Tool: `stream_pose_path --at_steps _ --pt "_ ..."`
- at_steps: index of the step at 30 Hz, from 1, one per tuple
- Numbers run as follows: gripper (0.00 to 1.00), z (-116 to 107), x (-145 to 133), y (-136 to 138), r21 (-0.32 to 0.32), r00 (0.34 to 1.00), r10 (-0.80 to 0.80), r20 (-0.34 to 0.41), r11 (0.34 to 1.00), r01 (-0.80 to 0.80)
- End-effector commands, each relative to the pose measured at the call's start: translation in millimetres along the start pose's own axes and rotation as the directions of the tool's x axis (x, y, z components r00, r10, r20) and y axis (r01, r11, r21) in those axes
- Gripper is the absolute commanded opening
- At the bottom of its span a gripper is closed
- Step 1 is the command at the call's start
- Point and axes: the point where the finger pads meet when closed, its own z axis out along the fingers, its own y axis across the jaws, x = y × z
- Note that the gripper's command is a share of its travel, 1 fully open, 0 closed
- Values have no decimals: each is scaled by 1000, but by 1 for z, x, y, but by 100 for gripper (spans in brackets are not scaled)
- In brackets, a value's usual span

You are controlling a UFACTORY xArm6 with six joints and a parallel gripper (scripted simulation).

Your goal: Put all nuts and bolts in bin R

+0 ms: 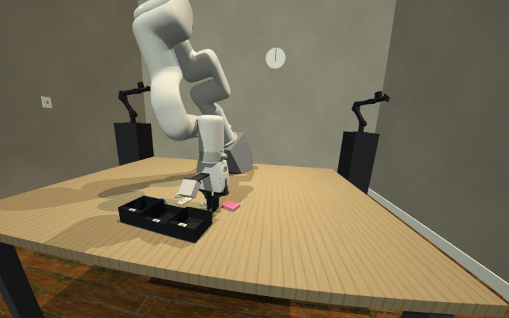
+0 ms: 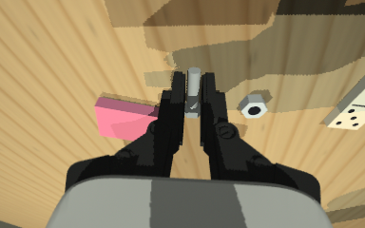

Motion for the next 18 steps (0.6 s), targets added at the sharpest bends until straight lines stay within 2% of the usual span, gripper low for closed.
stream_pose_path --at_steps 1,18 --pt "0 0 1 0 1 1000 0 -2 1000 0" --pt "0 -47 1 0 1 1000 0 -2 1000 0"
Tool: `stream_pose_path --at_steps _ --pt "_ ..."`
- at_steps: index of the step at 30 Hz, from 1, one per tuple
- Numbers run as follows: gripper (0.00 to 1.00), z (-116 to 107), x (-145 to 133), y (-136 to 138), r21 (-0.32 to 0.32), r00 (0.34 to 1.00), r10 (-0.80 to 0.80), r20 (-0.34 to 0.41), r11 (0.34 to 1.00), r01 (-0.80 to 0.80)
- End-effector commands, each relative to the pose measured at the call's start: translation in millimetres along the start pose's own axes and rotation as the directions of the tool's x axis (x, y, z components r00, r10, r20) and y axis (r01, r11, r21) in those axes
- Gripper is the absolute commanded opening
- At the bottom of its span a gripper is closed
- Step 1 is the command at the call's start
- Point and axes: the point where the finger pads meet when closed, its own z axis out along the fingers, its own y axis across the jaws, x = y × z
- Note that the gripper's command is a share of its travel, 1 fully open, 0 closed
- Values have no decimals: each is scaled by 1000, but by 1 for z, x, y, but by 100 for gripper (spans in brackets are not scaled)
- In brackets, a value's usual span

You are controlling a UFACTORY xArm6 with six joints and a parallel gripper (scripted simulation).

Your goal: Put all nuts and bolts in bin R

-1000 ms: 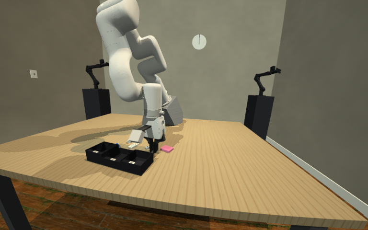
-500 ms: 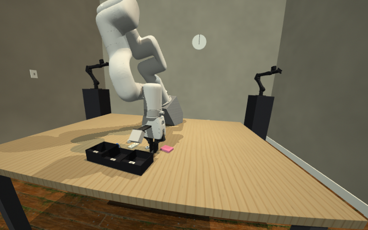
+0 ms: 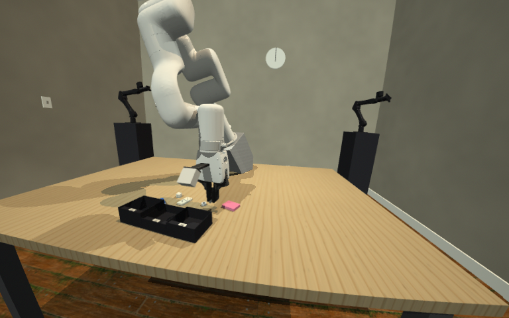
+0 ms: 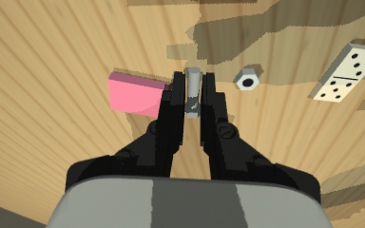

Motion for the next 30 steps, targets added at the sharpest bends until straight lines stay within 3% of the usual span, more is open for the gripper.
stream_pose_path --at_steps 1,4,30 --pt "0 -19 1 0 -2 1000 0 2 1000 0" --pt "0 -29 1 0 -2 1000 0 2 1000 0" --pt "0 -39 1 0 -2 1000 0 2 1000 0"
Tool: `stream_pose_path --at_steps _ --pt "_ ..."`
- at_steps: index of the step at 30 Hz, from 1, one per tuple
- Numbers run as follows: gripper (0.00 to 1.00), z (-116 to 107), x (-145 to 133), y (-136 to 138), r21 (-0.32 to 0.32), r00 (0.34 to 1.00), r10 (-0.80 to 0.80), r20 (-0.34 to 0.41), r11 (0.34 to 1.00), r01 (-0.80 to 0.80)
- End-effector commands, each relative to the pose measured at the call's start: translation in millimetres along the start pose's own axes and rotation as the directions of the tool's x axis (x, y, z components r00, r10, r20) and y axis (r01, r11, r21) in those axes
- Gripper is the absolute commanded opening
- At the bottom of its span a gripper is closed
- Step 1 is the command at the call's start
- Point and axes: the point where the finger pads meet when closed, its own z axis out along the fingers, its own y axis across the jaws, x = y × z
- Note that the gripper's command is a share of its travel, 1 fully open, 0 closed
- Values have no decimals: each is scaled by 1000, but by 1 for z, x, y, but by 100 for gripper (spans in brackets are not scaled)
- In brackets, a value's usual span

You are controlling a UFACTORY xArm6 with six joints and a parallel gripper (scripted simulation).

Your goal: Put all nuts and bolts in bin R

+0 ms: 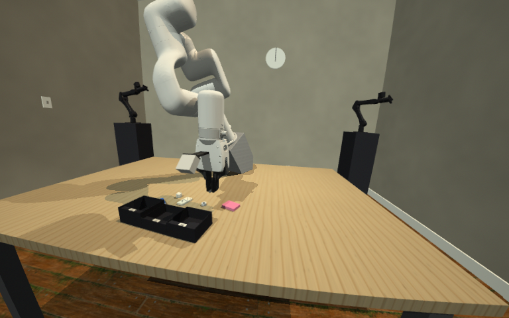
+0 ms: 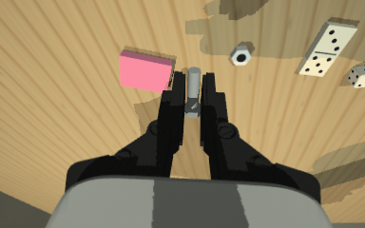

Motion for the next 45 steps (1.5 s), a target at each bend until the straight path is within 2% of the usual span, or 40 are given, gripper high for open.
stream_pose_path --at_steps 1,13,15,23,26,29,32,33,41,45 --pt "0 -2 1 0 0 1000 0 0 1000 0" --pt "0 -2 41 59 0 1000 0 0 1000 0" --pt "0 -2 41 59 0 1000 0 0 1000 0" --pt "0 -3 68 99 0 1000 0 -1 1000 0" --pt "0 -2 69 101 0 1000 0 -1 1000 0" --pt "0 -3 79 116 0 989 149 -1 989 -149" --pt "0 -3 83 121 -1 985 175 -4 985 -175" --pt "0 -3 86 126 0 969 247 -1 969 -247" --pt "0 -3 113 166 -5 895 446 -17 895 -447" --pt "0 -3 114 167 -6 839 544 -25 839 -544"
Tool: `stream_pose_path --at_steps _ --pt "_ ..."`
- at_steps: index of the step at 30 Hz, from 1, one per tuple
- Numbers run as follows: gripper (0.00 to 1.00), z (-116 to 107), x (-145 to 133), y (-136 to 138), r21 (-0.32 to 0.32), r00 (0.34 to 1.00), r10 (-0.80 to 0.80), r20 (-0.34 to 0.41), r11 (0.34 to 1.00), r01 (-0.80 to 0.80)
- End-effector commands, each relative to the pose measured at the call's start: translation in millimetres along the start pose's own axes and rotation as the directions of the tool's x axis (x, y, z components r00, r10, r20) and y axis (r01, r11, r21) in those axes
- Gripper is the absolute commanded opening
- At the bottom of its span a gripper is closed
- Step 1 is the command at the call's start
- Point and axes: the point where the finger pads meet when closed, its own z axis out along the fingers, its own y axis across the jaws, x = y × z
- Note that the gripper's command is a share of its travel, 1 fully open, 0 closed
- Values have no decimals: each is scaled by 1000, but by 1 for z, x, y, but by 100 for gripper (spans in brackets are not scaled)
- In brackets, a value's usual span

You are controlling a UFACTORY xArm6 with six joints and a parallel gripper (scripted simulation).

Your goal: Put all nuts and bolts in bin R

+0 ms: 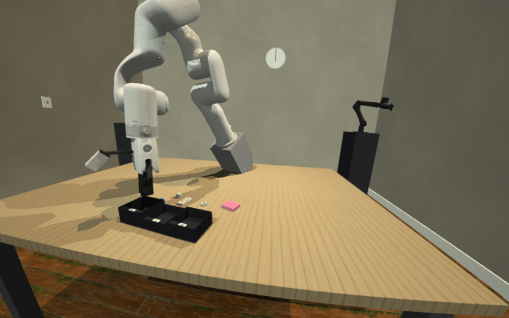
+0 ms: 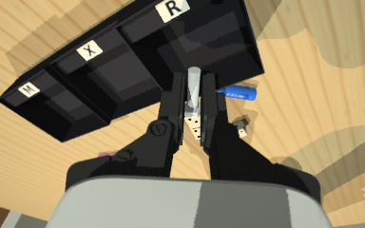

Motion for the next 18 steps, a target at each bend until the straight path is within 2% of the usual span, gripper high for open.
stream_pose_path --at_steps 1,4,5,9,18 --pt "0 1 9 4 2 988 156 11 988 -156" --pt "0 1 9 4 1 983 184 11 983 -184" --pt "0 1 9 4 0 965 262 15 965 -262" --pt "0 1 9 4 -1 935 354 19 935 -354" --pt "0 1 9 4 -5 821 570 32 821 -570"
